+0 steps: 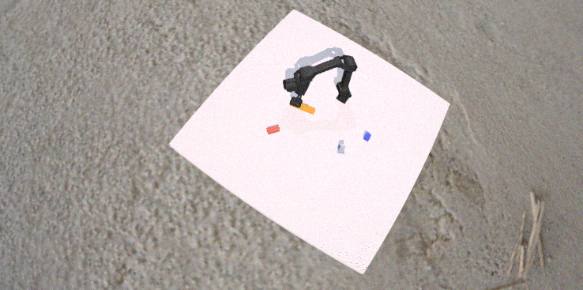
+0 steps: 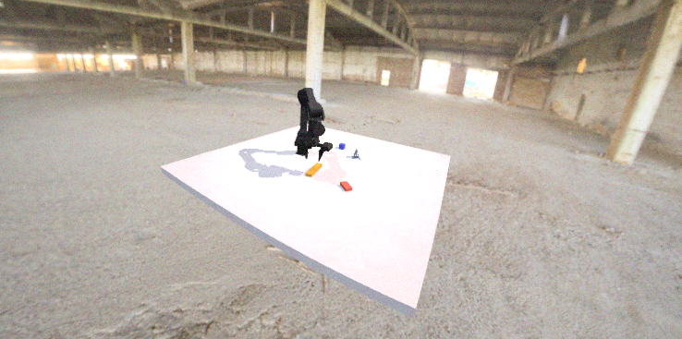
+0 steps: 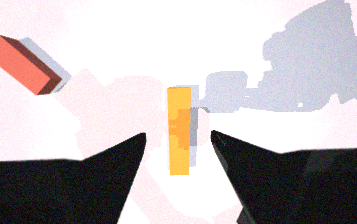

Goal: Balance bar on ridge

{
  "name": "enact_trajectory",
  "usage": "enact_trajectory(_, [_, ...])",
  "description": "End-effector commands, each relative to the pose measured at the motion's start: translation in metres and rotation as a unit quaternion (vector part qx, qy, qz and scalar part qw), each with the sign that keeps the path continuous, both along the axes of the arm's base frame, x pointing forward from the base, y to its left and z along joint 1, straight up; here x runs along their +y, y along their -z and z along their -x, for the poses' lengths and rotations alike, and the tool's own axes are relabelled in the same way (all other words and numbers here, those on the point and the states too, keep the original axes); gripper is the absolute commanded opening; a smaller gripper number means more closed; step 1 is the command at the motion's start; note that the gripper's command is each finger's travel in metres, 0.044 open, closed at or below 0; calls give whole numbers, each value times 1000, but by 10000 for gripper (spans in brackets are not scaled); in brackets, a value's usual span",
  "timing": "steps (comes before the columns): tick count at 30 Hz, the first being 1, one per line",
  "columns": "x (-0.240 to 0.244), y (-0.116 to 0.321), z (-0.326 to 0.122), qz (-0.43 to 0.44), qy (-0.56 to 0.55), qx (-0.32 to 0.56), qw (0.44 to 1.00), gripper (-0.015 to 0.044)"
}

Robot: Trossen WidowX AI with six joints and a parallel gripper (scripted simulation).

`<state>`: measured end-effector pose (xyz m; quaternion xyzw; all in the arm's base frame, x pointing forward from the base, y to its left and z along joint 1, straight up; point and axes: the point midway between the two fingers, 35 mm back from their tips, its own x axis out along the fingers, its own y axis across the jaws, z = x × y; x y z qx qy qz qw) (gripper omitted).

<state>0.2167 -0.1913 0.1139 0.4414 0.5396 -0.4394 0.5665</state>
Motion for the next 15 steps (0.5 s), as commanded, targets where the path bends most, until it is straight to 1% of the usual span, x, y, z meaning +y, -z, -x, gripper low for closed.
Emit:
enact_trajectory(1, [1, 18, 2, -3, 2, 7, 1000, 315])
enact_trajectory(5, [1, 40, 2, -3, 2, 7, 1000, 315])
enact_trajectory(15, [1, 45, 2, -3, 2, 7, 1000, 315])
